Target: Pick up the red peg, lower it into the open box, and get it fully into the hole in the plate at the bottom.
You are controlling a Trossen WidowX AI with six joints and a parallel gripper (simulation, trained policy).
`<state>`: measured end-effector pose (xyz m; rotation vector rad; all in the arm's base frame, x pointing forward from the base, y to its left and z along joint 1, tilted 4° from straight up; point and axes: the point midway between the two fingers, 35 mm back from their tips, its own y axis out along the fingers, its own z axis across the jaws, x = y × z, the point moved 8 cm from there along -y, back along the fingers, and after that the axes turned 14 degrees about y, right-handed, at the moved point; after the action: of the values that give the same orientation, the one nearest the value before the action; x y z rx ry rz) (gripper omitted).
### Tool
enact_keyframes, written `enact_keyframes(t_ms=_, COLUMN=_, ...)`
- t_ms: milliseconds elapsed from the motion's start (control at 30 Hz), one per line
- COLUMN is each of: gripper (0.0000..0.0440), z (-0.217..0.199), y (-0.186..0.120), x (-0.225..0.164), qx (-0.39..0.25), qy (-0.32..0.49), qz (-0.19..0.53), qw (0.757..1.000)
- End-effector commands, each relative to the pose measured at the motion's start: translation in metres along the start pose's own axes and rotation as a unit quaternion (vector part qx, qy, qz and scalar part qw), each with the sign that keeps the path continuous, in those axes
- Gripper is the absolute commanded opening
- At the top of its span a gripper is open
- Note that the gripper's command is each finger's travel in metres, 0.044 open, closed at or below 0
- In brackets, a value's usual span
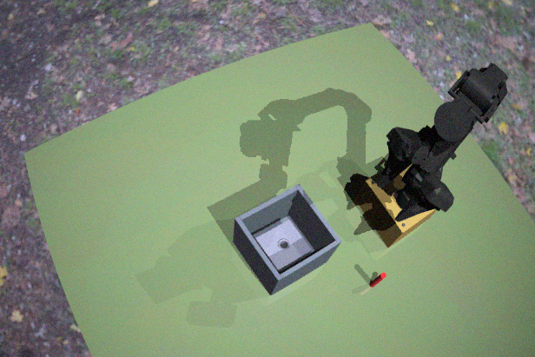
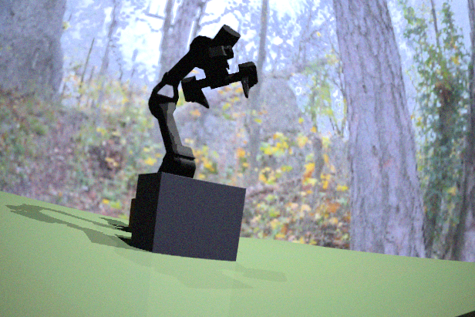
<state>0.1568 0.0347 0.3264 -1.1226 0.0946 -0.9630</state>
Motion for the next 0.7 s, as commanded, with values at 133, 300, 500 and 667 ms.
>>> enact_keyframes(t_ms=133, gripper=0.044, z=0.001, y=0.015, x=-0.019, qx=-0.039, qy=0.092, qz=0.061, qw=0.993)
enact_keyframes(t_ms=300, gripper=0.044, z=0.003, y=0.023, x=-0.03, qx=-0.068, qy=0.147, qz=0.088, qw=0.983)
enact_keyframes(t_ms=500, gripper=0.044, z=0.004, y=0.033, x=-0.043, qx=-0.108, qy=0.211, qz=0.112, qw=0.965)
enact_keyframes(t_ms=667, gripper=0.044, z=0.005, y=0.042, x=-0.055, qx=-0.144, qy=0.263, qz=0.125, qw=0.946)
